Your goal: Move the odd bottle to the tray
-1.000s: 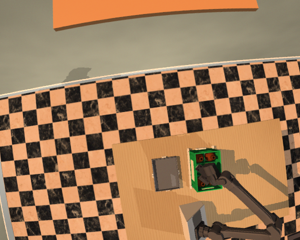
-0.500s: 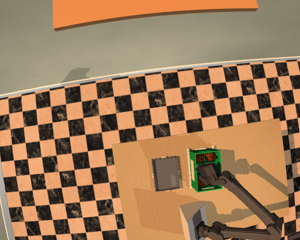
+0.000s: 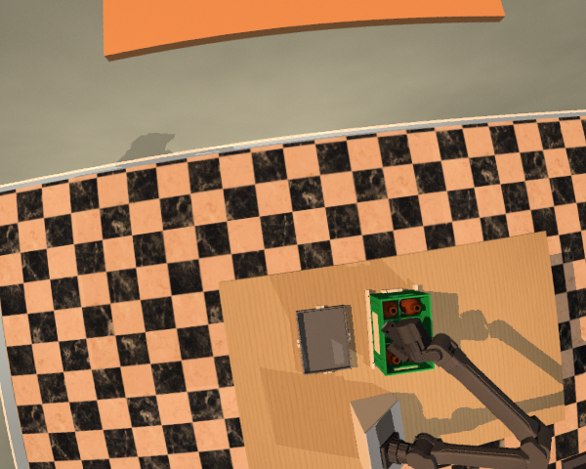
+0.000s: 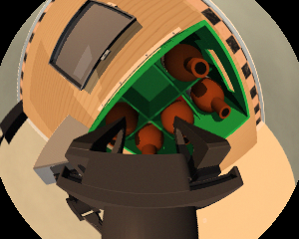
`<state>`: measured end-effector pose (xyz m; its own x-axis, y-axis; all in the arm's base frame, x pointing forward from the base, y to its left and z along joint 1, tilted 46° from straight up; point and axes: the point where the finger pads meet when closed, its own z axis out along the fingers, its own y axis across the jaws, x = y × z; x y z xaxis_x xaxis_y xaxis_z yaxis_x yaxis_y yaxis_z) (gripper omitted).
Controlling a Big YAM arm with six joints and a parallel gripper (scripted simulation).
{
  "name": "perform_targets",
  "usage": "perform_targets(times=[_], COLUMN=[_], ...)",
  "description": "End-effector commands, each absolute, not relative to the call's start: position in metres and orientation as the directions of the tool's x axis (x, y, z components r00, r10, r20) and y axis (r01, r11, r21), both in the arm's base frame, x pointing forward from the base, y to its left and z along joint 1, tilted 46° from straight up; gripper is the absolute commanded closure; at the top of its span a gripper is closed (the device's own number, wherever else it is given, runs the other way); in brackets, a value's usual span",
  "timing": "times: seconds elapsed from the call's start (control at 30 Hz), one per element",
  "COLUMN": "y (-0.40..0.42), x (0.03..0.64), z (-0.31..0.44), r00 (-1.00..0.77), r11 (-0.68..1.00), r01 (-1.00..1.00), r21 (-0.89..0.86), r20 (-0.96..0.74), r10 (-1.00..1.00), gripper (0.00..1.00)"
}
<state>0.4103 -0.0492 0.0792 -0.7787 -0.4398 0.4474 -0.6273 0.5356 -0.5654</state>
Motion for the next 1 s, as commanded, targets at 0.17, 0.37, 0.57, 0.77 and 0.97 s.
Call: perform_targets(times=[0.17, 0.37, 0.57, 0.77, 0.97], y=[-0.0578, -0.0579, -0.0583, -0.0577, -0.0577], x=[0.4144, 0.4139, 0.4104, 0.4123, 0.4121], z=[0.0736, 0.0733, 0.0711, 0.0727, 0.0726], r00=[-0.781, -0.781, -0.779, -0.783, -0.783], r11=[0.542, 0.542, 0.542, 0.544, 0.544], r01=[-0.624, -0.624, -0.627, -0.622, -0.622], r21=[-0.563, -0.563, -0.56, -0.564, -0.564], r20=[0.455, 0.456, 0.46, 0.455, 0.455], r10=[-0.427, -0.427, -0.425, -0.424, -0.424], gripper=[0.39, 0.39, 0.39, 0.39, 0.39])
